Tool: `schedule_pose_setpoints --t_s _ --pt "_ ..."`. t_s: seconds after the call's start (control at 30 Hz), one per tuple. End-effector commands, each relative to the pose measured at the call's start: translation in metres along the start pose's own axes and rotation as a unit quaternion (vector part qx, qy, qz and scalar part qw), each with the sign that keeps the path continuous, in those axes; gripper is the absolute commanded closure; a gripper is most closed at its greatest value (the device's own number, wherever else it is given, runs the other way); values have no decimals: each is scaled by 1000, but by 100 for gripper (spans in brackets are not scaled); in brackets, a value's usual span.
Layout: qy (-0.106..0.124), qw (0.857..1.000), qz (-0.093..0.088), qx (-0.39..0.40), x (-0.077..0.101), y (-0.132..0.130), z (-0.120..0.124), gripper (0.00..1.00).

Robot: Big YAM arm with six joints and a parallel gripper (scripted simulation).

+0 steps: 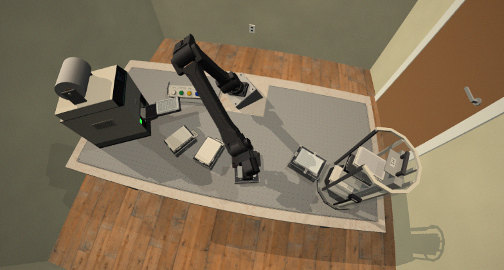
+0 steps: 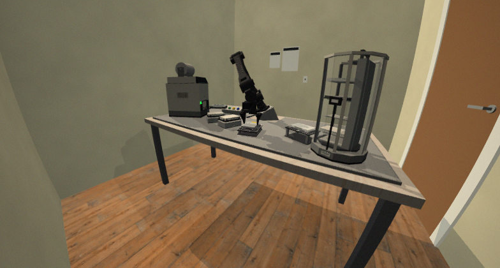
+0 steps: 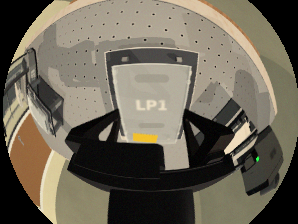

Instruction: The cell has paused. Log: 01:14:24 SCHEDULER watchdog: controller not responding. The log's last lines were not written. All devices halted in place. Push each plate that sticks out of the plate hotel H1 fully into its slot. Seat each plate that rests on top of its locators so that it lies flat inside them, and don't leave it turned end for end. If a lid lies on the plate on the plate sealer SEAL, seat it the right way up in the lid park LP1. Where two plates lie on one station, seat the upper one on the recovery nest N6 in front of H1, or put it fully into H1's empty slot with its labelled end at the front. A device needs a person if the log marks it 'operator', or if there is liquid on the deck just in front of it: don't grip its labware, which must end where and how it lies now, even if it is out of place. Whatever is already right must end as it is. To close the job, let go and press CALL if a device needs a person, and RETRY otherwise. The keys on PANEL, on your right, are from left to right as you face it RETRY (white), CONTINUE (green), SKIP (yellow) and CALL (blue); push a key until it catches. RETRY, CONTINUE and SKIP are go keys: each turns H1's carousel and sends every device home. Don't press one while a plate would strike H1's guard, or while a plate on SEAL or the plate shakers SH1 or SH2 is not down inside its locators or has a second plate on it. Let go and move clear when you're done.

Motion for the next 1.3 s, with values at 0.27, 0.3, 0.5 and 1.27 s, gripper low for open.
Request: schedule_pose_setpoints --t_s 0.27,0.3,0.5,1.27 --pt "7 1000 3 -4 -15 -4 -1 16" --pt "7 1000 3 -4 -15 -4 -1 16" --pt "7 1000 3 -4 -16 -4 -1 16" --pt "7 1000 3 -4 -19 -4 0 16"
Point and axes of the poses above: the point where the finger pads meet when closed, its own x axis back along the fingers, its own y axis across the jaws, z = x × y, the point moved 9 cm from there along x, back along the fingers, and after that the axes turned 12 degrees about -x, right-handed, at the moved point
